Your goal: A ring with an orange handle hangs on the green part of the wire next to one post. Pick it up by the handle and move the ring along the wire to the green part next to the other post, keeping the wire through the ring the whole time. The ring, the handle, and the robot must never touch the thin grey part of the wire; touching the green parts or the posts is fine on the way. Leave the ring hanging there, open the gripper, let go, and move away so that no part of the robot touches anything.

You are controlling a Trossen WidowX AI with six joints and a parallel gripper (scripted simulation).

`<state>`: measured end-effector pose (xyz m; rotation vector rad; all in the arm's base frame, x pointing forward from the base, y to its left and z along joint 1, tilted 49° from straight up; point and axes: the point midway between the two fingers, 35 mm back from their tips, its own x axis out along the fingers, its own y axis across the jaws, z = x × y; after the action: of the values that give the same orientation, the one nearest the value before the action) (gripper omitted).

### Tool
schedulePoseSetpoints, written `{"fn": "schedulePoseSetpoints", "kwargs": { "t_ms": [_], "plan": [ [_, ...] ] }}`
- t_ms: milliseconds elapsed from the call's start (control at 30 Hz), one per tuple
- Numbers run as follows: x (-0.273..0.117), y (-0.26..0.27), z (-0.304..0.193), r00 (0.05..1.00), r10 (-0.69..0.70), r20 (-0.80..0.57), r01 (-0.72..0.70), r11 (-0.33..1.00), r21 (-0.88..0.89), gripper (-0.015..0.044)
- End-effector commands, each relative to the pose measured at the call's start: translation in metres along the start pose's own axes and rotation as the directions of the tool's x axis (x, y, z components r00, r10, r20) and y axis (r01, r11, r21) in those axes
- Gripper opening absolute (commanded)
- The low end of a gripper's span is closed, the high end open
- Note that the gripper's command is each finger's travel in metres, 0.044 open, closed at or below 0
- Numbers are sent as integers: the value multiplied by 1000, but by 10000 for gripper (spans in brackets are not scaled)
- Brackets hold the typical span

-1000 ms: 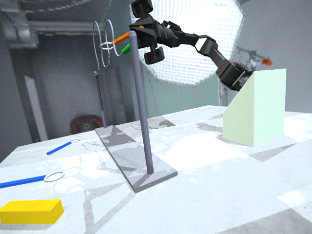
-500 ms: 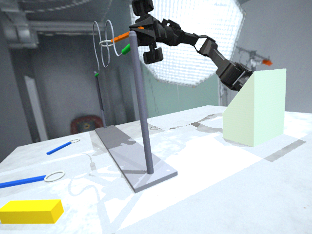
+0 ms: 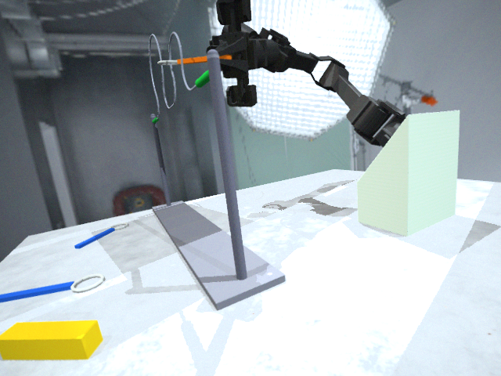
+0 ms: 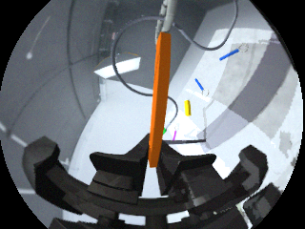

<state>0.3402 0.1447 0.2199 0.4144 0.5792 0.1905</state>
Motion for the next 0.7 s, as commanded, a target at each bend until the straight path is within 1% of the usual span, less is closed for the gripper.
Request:
{"fn": "schedulePoseSetpoints", "kwargs": {
  "t_ms": [0, 333, 667],
  "plan": [
    [0, -4, 2, 999, -38, 15, 39, 996, -78, -150],
    [1, -19, 5, 989, -134, 55, 143, 956, -255, -150],
    [-1, -35, 11, 967, -226, 116, 254, 865, -432, -150]
  ]
}}
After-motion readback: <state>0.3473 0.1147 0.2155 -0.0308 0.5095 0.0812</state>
